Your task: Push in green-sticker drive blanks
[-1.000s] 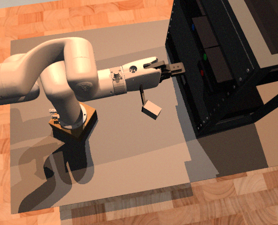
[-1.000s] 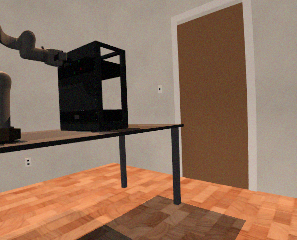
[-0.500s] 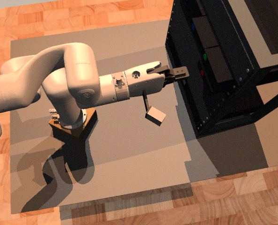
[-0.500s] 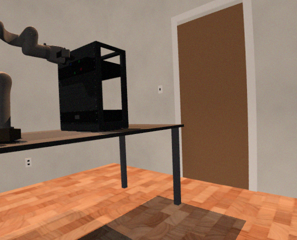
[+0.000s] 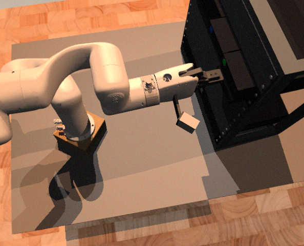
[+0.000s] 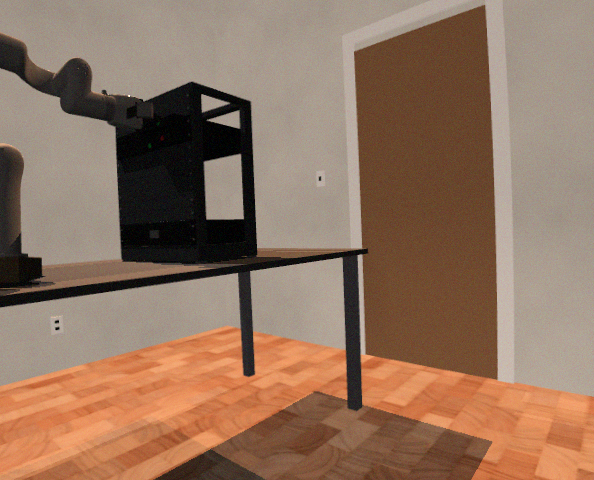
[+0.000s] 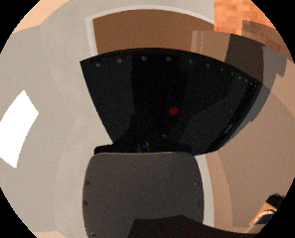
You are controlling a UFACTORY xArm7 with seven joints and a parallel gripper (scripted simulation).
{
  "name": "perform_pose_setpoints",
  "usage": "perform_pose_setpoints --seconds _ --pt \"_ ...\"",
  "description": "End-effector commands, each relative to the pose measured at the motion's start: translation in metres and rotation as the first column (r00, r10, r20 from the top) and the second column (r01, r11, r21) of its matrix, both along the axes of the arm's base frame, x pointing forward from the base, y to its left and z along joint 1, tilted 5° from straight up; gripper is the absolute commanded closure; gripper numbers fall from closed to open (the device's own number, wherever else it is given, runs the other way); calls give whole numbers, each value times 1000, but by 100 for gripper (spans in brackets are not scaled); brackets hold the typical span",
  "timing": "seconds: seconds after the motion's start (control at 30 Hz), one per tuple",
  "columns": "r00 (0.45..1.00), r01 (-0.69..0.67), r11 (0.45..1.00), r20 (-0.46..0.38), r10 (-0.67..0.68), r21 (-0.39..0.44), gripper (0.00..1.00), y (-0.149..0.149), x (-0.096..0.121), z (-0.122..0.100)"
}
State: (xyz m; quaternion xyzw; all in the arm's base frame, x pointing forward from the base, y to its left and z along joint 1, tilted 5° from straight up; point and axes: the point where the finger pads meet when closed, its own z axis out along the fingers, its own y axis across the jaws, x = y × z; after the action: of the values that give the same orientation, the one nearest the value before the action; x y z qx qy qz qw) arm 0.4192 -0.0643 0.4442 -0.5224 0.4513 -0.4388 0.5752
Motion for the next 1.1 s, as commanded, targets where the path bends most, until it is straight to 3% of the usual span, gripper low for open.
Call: perform_pose_setpoints --seconds 0.0,1.07 --pt "1000 2 1000 4 -2 1 100 0 8 3" --pt "1000 2 1000 4 -2 1 100 2 17 3"
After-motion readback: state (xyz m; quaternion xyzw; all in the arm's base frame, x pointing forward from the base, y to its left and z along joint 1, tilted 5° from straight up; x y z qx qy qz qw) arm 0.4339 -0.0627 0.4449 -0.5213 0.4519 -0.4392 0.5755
